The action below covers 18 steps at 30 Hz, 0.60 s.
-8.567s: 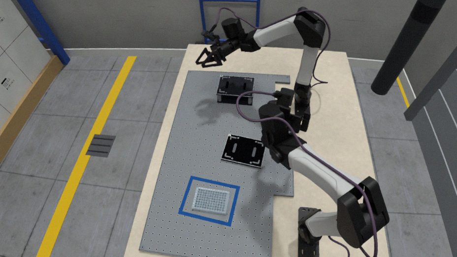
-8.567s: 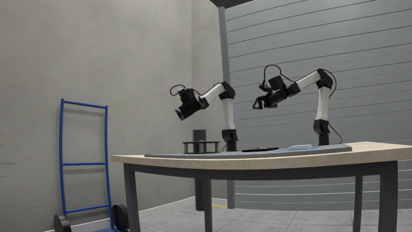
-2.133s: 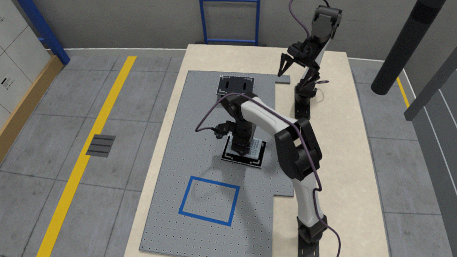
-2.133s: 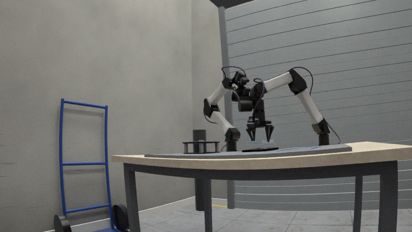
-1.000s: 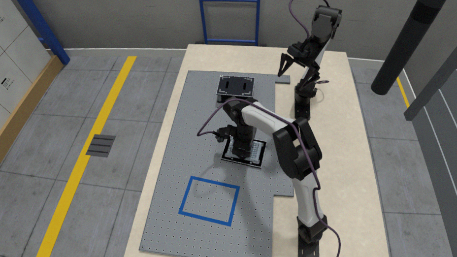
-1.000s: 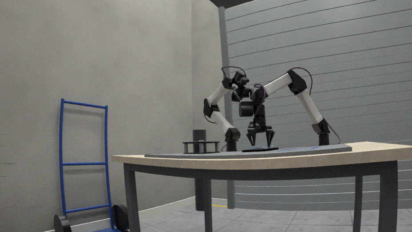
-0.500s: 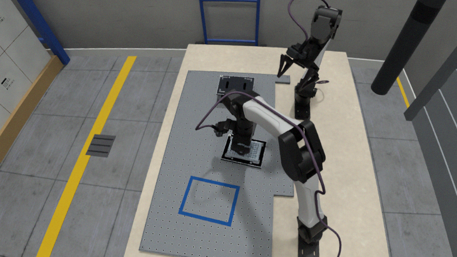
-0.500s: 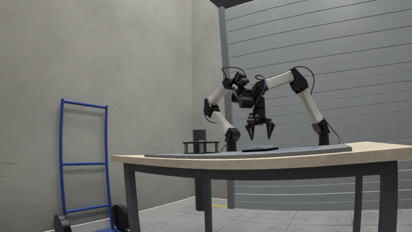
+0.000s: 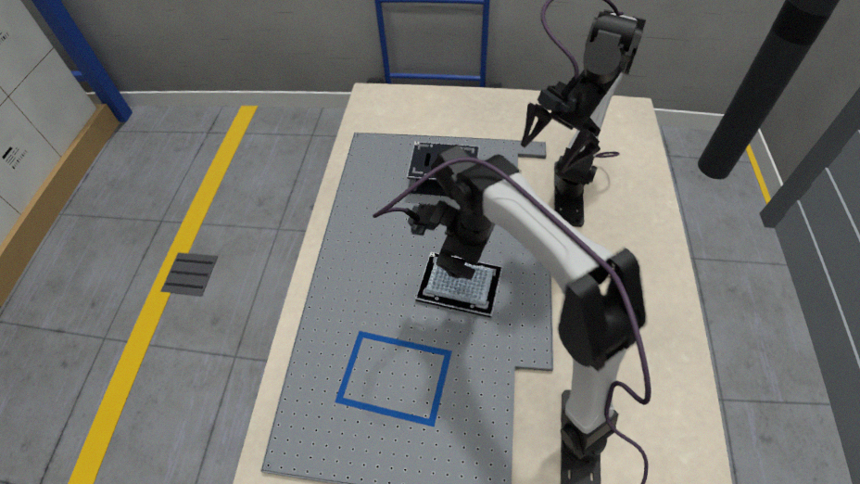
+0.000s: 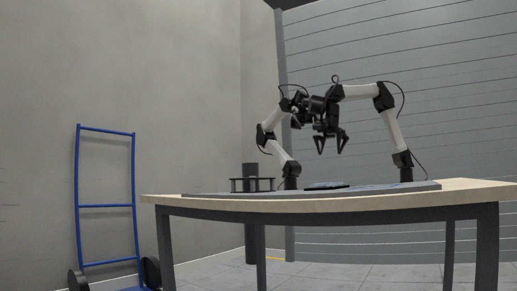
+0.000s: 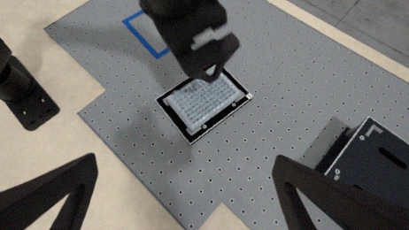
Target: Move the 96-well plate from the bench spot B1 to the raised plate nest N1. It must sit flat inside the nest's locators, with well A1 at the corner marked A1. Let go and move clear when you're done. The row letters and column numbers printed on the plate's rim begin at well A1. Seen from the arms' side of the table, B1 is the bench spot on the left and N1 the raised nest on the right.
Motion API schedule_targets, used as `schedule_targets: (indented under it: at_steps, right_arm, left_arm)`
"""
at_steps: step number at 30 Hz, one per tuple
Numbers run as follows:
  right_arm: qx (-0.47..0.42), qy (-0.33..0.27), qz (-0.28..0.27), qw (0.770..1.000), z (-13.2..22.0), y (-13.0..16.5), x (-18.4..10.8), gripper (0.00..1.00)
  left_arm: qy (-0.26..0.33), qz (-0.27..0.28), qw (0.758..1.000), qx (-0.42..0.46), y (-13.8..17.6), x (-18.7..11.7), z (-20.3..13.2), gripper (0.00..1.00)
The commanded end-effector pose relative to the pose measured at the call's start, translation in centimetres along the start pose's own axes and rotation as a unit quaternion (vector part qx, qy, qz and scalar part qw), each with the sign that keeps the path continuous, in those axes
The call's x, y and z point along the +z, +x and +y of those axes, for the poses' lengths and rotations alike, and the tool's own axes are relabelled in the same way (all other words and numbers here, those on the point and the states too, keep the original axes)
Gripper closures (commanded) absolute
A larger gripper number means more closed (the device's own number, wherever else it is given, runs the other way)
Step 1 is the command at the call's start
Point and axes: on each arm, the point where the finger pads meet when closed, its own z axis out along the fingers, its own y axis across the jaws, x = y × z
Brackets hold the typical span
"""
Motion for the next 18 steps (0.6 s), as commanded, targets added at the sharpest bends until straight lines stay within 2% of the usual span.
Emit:
schedule_targets:
  at_steps: [1,5,11,14,16,18]
  right_arm:
    - [-0.001,0.000,-0.002,1.000,0.1,-0.3,0.0,0.00]
    - [0.002,-0.004,0.002,1.000,0.2,-0.2,-0.1,0.00]
    - [0.033,0.002,0.026,0.999,0.6,-0.5,0.8,0.00]
    - [0.060,0.012,0.053,0.997,1.0,-0.8,2.1,0.00]
    - [0.060,0.012,0.053,0.997,1.0,-0.8,2.1,0.00]
    - [0.083,0.022,0.076,0.993,1.2,-1.0,3.4,0.00]
  left_arm:
    - [0.020,-0.056,0.997,0.050,0.1,-3.3,0.3,0.00]
    - [0.036,-0.114,0.987,0.108,1.5,-6.6,1.3,0.00]
    - [0.057,-0.221,0.955,0.189,5.0,-11.7,3.9,0.00]
    - [0.062,-0.265,0.937,0.218,6.6,-13.2,5.2,0.00]
    - [0.062,-0.265,0.937,0.218,6.6,-13.2,5.2,0.00]
    - [0.063,-0.291,0.926,0.231,7.5,-13.9,6.0,0.00]
